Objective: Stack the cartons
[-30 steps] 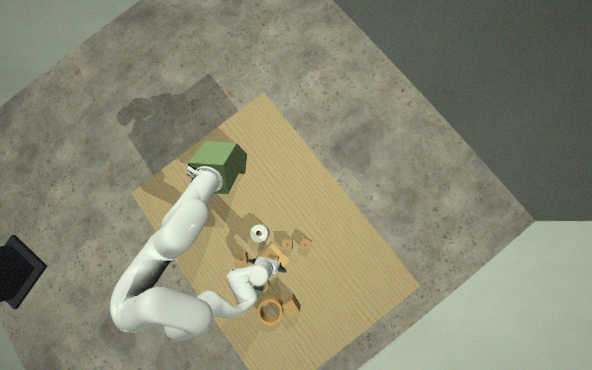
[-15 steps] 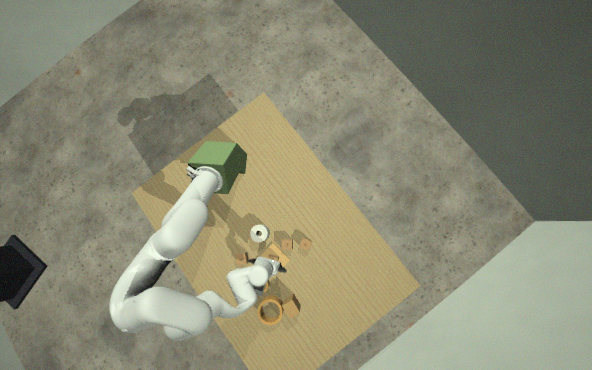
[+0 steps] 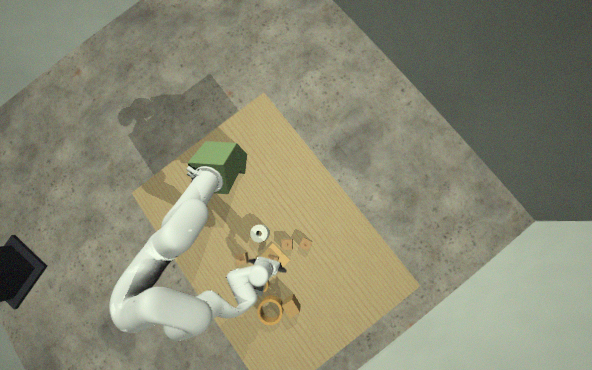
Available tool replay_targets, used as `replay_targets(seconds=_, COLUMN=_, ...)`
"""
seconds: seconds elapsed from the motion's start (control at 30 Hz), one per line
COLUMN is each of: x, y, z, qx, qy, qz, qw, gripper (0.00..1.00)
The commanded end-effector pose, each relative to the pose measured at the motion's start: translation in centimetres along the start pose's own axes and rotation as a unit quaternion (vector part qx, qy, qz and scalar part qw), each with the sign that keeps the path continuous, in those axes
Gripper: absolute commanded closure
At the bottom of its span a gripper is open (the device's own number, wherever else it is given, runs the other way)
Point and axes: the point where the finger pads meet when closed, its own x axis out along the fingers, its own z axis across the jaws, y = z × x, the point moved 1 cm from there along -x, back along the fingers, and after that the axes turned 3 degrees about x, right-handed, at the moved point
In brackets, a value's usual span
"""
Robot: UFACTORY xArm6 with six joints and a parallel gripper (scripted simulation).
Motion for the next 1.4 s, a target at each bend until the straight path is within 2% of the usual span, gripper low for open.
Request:
replay_targets(seconds=0.0, x=-0.1, y=0.0, z=-0.1, qx=0.000, qy=0.001, qz=0.000, qw=1.000, gripper=0.00)
replay_targets(seconds=0.93, x=0.0, y=0.0, z=-0.3, qx=-0.007, qy=0.001, qz=0.000, qw=1.000, gripper=0.00)
replay_targets(seconds=1.13, x=0.0, y=-0.9, z=-1.8, qx=-0.075, qy=0.002, qz=0.000, qw=0.997, gripper=0.00)
replay_targets(seconds=1.23, x=0.0, y=-2.5, z=-4.0, qx=-0.177, qy=0.003, qz=0.000, qw=0.984, gripper=0.00)
replay_targets(seconds=1.37, x=-0.3, y=-5.7, z=-7.6, qx=-0.246, qy=0.006, qz=0.002, qw=0.969, gripper=0.00)
